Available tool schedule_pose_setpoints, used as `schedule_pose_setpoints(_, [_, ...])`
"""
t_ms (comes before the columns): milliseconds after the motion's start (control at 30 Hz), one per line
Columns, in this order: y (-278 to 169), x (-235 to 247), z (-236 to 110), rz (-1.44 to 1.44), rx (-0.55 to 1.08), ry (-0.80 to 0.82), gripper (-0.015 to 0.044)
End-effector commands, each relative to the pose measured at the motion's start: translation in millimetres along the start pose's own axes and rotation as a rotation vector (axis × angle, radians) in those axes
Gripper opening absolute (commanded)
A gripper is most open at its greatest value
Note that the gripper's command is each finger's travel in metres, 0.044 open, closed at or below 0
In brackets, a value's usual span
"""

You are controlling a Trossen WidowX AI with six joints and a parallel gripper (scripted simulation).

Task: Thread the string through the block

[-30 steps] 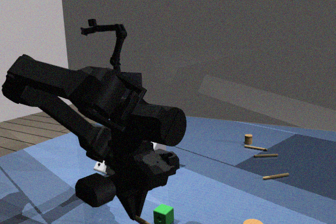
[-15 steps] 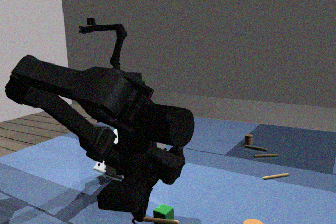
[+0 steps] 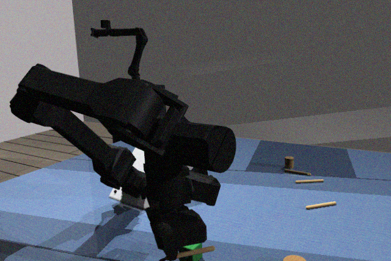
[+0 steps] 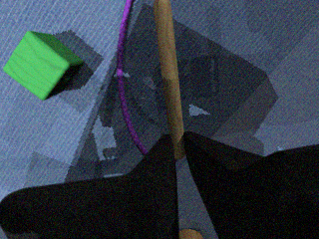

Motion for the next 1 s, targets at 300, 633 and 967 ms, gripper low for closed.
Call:
schedule_pose_setpoints(300, [11,-6,2,-0.471,0.007,0.003,0.0000])
schedule_pose_setpoints(633, [15,-8,3,-0.700,0.008,0.003,0.0000])
schedule_pose_setpoints(967, [12,-13,3,-0.700,0.008,0.003,0.0000])
Point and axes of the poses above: the point midway between the two fingers, 35 mm back from their tips, its own z axis out along the fingers, its own x axis across the jaws, y = z × x, the point moved 6 cm from there along -z, back along the fingers, and after that the axes turned 4 degrees about z, right-handed, at the moved point
